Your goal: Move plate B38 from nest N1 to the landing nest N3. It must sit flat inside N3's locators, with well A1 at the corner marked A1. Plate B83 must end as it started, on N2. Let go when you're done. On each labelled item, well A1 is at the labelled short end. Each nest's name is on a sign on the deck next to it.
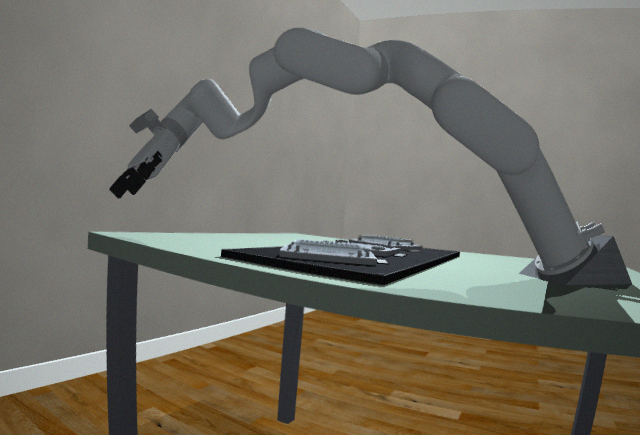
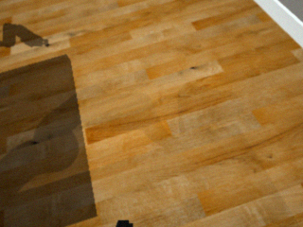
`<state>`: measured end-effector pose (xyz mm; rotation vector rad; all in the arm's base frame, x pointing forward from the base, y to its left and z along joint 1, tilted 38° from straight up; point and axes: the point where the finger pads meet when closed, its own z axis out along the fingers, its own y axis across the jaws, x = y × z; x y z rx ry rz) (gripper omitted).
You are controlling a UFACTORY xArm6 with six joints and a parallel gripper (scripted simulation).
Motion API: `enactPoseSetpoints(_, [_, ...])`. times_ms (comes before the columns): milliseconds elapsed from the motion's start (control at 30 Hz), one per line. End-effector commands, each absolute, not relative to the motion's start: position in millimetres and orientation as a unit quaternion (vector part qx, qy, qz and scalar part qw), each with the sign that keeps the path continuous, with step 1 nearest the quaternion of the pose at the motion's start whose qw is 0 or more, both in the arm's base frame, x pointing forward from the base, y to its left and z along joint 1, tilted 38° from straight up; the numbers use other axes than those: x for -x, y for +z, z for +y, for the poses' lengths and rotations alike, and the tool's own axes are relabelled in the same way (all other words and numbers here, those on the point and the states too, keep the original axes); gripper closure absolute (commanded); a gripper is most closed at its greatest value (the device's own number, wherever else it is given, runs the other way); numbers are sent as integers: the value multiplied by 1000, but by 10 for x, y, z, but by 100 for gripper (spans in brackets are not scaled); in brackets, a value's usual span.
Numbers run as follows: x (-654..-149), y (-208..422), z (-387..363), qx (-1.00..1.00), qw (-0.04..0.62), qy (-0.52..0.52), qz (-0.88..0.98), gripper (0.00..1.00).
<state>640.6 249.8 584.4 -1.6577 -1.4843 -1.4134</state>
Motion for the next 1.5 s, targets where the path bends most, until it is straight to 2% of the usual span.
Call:
enactPoseSetpoints(0, [-6397, 5879, 2491, 607, 248, -521, -545, 0])
enactPoseSetpoints(533, [-6397, 5879, 2491, 607, 248, -521, -545, 0])
enactPoseSetpoints(1467, [-6592, 5379, 1497, 698, 237, -484, -471, 0])
